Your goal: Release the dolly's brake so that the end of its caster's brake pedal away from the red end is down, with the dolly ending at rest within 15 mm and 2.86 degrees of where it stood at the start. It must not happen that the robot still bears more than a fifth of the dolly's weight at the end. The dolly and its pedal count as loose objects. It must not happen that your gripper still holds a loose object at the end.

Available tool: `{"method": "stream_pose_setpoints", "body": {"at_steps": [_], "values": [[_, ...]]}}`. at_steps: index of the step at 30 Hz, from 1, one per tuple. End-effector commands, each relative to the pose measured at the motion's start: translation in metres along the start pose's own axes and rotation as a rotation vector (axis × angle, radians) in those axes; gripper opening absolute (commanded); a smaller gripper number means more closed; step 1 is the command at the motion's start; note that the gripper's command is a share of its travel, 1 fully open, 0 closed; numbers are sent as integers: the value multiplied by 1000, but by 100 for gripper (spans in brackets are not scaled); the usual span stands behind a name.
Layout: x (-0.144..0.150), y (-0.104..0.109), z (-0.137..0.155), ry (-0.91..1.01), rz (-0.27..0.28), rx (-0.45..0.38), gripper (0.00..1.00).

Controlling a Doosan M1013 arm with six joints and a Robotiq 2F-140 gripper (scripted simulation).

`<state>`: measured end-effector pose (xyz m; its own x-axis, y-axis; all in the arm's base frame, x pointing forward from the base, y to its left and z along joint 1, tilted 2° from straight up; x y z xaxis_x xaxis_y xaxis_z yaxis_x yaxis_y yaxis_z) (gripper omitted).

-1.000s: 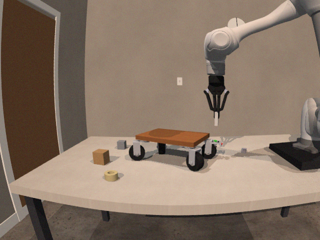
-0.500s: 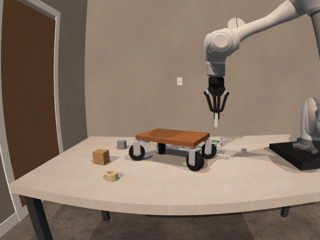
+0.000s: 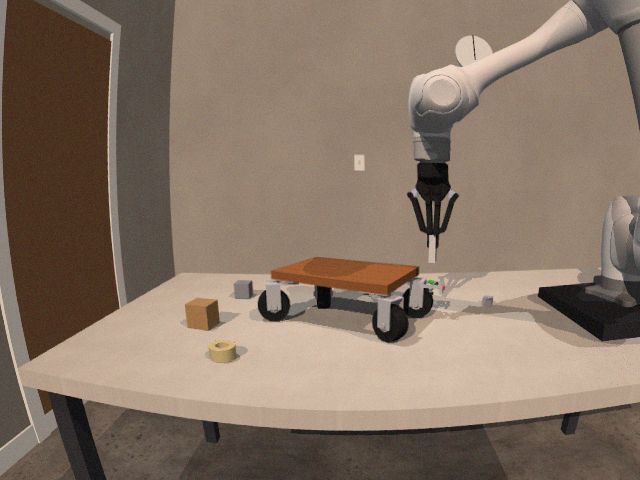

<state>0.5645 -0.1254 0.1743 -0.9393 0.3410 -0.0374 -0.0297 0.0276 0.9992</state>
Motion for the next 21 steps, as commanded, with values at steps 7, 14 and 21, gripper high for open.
{"method": "stream_pose_setpoints", "body": {"at_steps": [7,14,21], "values": [[-1,-23,-1,6,0,5,0],[-1,-32,-1,6,0,5,0],[-1,-40,-1,6,0,5,0]]}}
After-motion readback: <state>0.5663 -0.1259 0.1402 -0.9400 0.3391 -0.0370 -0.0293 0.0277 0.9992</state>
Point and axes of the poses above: the point where the finger pads meet when closed, its own y axis back along the fingers, its own x axis across the jaws, z = x × y, the point moved 2 cm from there along y, back along the fingers, and after that the axes turned 8 degrees about y, right-handed, at the moved point
